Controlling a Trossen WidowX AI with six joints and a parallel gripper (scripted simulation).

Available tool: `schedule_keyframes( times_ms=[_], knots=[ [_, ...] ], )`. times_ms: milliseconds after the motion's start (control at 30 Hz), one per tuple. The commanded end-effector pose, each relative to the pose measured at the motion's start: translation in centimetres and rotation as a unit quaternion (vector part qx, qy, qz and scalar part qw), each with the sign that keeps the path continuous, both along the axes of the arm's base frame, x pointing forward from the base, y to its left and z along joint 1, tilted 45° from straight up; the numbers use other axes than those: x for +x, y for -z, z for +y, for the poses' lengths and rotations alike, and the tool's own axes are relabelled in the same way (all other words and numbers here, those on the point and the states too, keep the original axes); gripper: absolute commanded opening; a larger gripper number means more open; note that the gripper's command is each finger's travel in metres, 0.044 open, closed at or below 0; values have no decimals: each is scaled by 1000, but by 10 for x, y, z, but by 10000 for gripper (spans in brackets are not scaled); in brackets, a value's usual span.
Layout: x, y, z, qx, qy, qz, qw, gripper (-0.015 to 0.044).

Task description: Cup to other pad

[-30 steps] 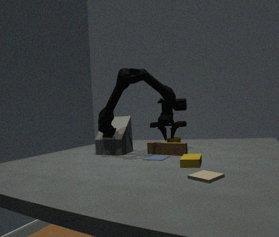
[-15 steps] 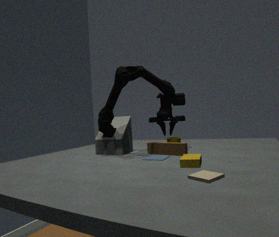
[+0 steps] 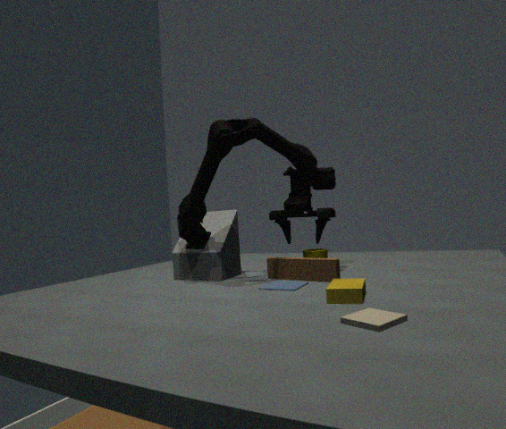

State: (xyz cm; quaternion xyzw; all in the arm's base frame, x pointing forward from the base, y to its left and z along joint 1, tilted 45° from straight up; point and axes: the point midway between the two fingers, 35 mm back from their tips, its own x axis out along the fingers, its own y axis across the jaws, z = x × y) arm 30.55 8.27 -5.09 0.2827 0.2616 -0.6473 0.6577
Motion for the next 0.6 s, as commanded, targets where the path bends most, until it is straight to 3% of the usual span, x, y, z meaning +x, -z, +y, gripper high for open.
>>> schedule_keyframes(
  times_ms=[0,333,567],
  knots=[
    [2,-9,12,6,-1,-6,1000,440],
    [-3,-43,42,8,0,-8,1000,440],
    [-3,-40,40,5,-3,-6,1000,440]
  ],
)
